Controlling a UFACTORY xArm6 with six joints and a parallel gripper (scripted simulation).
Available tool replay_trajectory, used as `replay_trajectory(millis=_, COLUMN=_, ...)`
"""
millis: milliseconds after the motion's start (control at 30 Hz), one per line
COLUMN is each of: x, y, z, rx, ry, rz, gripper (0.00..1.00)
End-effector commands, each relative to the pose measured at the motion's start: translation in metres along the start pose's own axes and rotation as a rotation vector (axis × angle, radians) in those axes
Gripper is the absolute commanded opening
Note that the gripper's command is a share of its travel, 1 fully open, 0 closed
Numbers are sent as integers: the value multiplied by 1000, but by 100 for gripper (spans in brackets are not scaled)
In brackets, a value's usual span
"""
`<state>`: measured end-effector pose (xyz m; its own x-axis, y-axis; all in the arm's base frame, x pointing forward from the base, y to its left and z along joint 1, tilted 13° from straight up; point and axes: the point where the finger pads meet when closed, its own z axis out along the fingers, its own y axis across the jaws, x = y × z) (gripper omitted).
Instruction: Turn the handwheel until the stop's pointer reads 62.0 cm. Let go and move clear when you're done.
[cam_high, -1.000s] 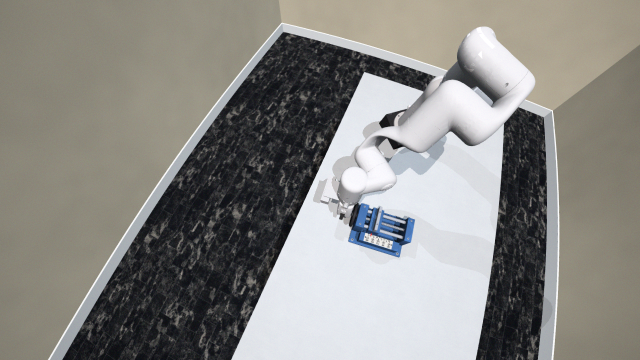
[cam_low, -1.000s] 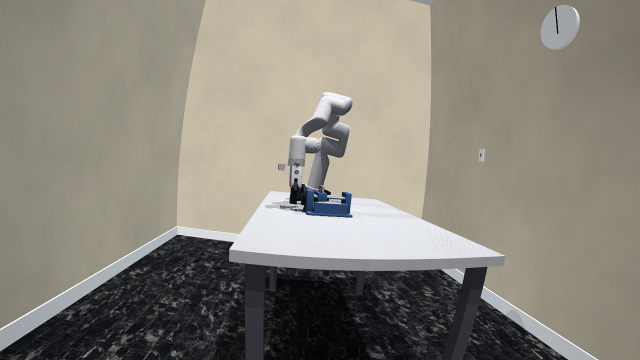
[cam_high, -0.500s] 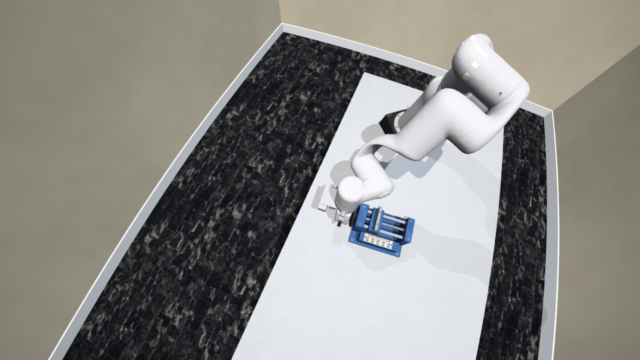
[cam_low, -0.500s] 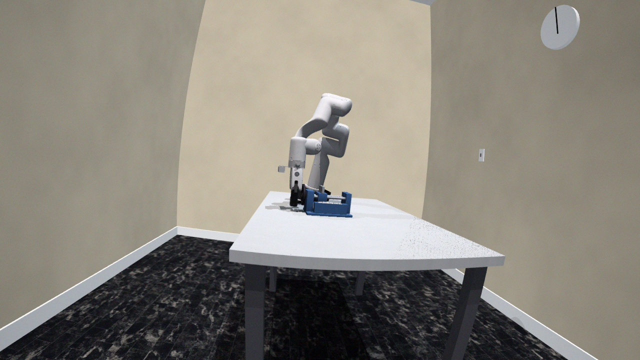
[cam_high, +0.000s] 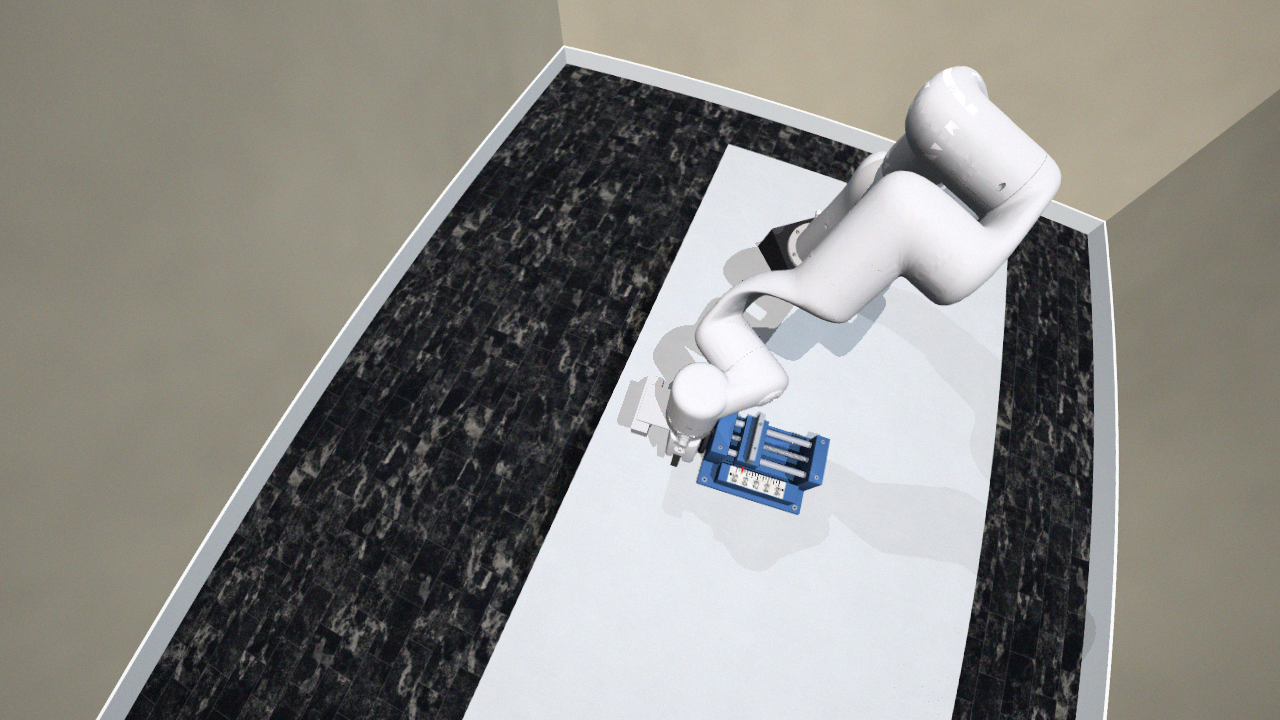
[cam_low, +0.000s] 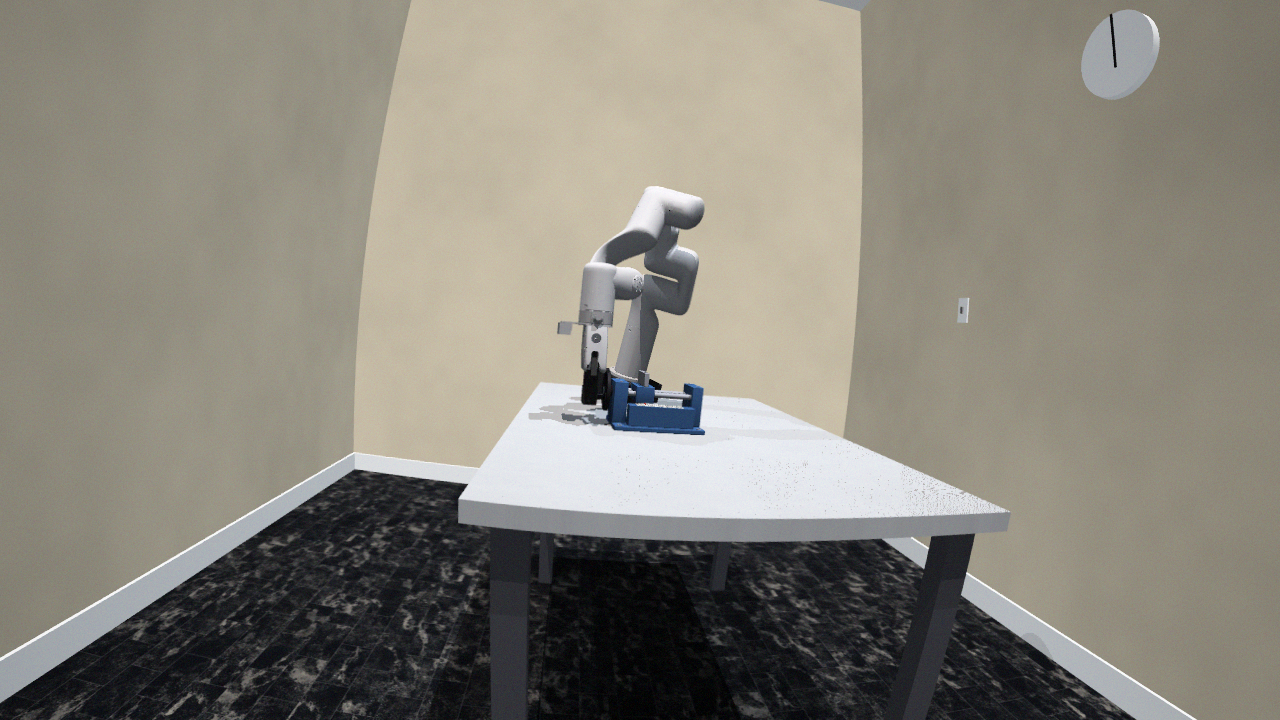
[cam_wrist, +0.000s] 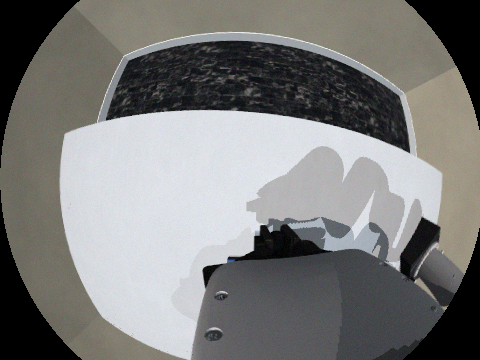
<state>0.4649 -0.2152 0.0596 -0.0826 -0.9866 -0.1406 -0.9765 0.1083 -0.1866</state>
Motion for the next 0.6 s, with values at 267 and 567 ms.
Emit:
replay_trajectory(millis=267, x=1, y=4, z=-29, rx=-1, ry=0, rz=1, gripper=6)
replay_trajectory(millis=567, x=1, y=18, z=-41, rx=-1, ry=0, rz=1, gripper=6)
